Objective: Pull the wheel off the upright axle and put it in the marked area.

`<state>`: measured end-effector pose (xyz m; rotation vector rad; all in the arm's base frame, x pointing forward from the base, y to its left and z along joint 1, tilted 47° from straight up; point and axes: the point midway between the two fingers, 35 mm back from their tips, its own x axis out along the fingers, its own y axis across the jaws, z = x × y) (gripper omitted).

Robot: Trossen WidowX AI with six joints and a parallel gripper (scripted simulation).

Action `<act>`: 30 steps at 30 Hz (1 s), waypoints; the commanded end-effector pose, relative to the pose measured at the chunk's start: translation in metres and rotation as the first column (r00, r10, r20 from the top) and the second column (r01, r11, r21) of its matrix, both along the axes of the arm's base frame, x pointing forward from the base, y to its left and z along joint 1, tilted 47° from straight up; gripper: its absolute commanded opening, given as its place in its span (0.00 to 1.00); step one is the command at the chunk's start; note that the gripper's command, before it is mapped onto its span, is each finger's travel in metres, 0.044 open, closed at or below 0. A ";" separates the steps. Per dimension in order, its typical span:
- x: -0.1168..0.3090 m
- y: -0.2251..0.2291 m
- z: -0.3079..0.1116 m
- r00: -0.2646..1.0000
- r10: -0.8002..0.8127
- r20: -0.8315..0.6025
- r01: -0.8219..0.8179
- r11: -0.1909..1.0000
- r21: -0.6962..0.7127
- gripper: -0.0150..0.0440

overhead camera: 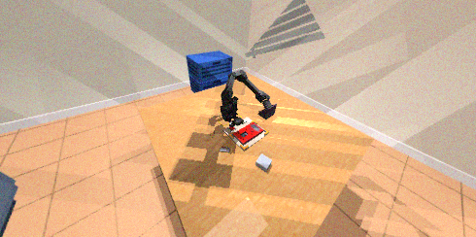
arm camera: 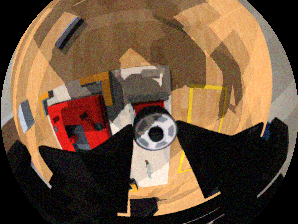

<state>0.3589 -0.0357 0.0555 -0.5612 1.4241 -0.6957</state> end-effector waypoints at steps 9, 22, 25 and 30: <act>0.001 0.005 0.004 1.000 0.000 0.004 0.000 1.000 0.003 0.25; 0.001 0.008 0.007 1.000 0.001 0.003 -0.001 1.000 0.003 0.25; 0.001 0.009 0.007 1.000 0.001 0.003 -0.001 1.000 0.003 0.25; 0.001 0.010 0.009 1.000 0.001 0.002 -0.001 1.000 0.003 0.25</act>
